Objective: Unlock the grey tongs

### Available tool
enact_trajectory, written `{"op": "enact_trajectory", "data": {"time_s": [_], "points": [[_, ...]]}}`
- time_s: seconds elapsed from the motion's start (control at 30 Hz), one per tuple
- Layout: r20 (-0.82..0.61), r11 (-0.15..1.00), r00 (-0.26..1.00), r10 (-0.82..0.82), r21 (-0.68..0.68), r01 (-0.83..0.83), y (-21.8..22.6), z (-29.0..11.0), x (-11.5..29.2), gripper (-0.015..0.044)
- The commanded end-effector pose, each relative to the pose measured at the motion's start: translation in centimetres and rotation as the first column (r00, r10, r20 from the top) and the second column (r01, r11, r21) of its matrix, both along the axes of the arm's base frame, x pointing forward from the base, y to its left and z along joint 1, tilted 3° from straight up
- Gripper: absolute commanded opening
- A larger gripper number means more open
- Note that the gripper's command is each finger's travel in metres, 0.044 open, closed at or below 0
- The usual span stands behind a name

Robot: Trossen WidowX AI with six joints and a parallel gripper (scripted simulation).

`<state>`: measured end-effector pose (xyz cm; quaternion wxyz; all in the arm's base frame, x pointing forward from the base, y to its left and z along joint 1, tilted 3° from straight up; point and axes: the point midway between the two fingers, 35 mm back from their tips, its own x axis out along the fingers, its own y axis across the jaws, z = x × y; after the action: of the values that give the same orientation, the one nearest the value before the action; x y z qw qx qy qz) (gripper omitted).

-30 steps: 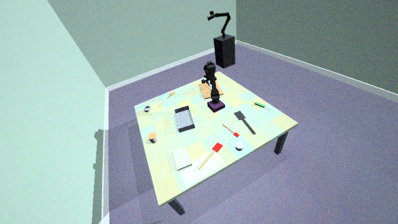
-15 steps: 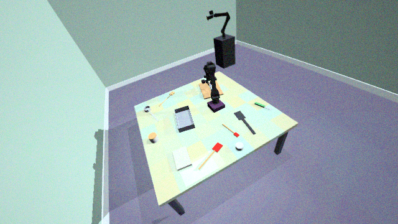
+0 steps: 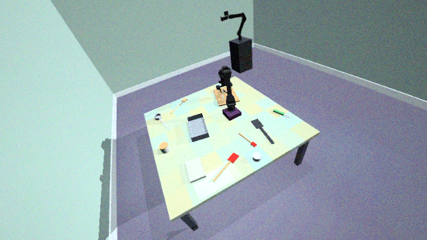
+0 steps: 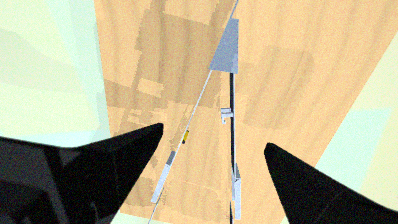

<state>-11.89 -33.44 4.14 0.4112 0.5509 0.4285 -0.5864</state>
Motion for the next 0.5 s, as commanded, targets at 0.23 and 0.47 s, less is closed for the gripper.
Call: {"op": "enact_trajectory", "data": {"time_s": [0.23, 0.47], "points": [[0.011, 1.0, 1.0, 0.004, -0.002, -0.004, -3.9, 4.3, 11.3, 0.044], [0.013, 1.0, 1.0, 0.004, 0.0, -0.004, -4.2, 5.5, 14.8, 0.044]]}}
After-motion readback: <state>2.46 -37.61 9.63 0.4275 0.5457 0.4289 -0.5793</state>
